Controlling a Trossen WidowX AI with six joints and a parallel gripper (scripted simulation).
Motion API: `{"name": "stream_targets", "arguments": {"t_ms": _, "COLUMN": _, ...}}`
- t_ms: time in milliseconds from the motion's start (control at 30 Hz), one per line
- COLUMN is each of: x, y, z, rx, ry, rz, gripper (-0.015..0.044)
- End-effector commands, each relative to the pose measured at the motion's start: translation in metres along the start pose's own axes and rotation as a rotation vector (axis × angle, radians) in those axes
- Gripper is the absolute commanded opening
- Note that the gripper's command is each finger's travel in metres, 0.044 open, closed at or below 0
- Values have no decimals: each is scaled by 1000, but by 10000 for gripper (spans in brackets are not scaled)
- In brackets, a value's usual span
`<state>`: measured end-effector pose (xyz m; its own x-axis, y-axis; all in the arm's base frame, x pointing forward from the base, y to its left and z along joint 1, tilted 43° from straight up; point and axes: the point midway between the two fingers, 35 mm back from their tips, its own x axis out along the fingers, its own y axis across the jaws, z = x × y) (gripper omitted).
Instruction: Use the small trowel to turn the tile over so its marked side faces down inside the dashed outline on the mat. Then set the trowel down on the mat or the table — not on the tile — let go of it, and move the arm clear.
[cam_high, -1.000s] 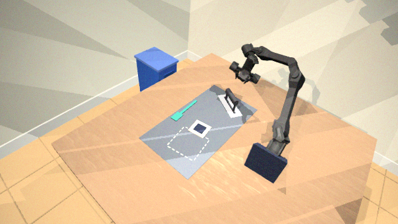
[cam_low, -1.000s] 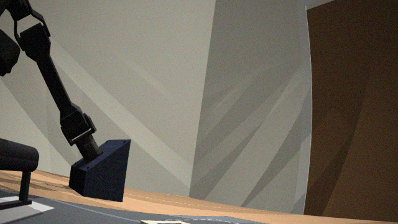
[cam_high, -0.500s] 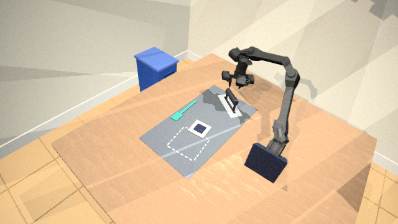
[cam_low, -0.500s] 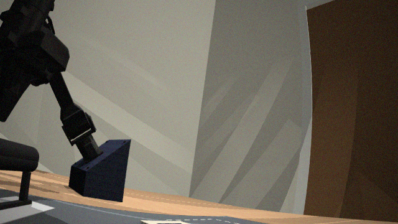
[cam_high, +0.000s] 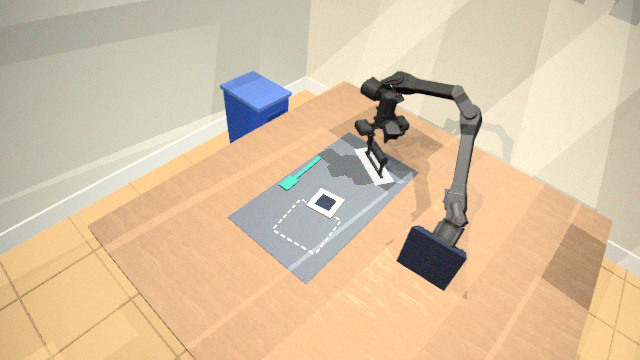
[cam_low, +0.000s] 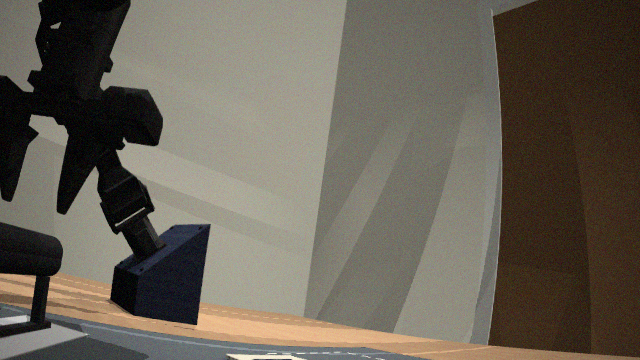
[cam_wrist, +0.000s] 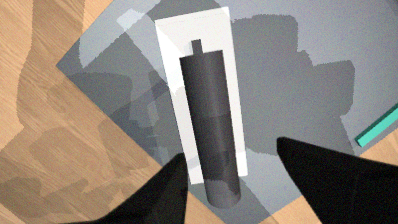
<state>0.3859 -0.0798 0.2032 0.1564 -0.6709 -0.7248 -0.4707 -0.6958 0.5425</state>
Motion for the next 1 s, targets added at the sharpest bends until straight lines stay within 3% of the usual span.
{"name": "stream_targets", "arguments": {"t_ms": 0, "x": 5, "y": 0, "z": 1, "rx": -12, "ry": -4, "rz": 7, "gripper": 270}}
{"name": "stream_targets", "arguments": {"t_ms": 867, "x": 44, "y": 0, "z": 0, "rx": -11, "ry": -3, "rz": 9, "gripper": 270}}
{"name": "stream_targets", "arguments": {"t_ms": 967, "x": 44, "y": 0, "z": 0, "rx": -11, "ry": -3, "rz": 9, "gripper": 250}}
